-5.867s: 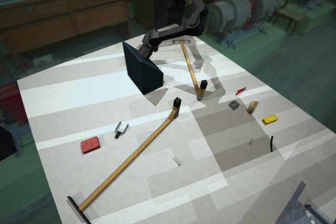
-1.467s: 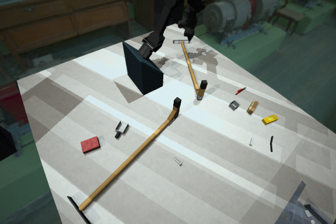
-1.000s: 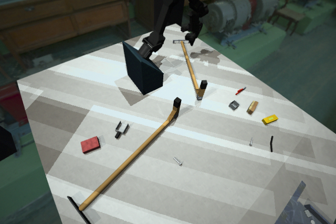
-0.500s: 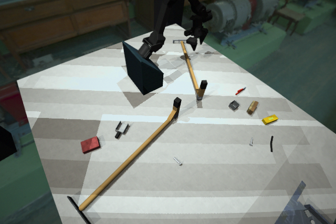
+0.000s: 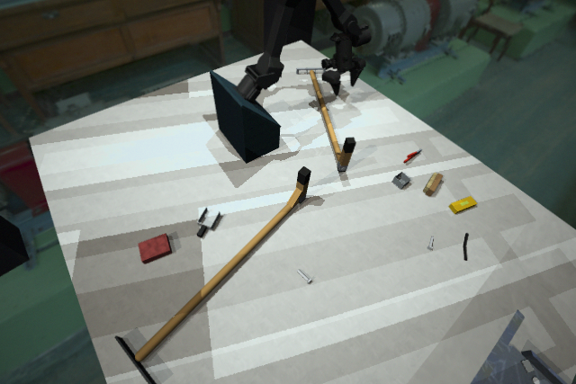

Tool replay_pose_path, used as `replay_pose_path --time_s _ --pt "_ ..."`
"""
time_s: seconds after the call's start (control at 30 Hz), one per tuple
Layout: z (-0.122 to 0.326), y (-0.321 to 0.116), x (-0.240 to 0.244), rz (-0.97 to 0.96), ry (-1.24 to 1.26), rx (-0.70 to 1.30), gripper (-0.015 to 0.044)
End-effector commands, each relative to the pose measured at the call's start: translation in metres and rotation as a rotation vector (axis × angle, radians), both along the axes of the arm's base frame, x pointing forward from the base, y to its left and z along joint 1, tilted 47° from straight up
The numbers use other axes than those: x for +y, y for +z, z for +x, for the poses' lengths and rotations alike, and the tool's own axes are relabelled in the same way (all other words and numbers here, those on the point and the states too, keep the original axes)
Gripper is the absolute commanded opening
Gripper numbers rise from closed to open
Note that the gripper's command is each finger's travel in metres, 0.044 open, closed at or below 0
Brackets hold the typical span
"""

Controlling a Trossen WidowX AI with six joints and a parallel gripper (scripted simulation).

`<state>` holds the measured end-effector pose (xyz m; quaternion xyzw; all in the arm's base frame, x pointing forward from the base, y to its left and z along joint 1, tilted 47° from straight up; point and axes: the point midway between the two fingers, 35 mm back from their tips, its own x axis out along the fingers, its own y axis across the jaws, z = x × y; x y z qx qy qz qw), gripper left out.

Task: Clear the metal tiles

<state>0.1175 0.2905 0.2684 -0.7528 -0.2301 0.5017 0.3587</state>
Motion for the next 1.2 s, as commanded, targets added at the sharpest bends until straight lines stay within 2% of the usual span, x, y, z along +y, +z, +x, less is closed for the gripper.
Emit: replay_pose_path --time_s 0.0,1.17 --pt "0.013 -0.009 -0.002 -0.001 -0.059 0.043 0.0440" --pt "0.113 -0.040 -0.054 0.105 -0.536 0.294 0.0440"
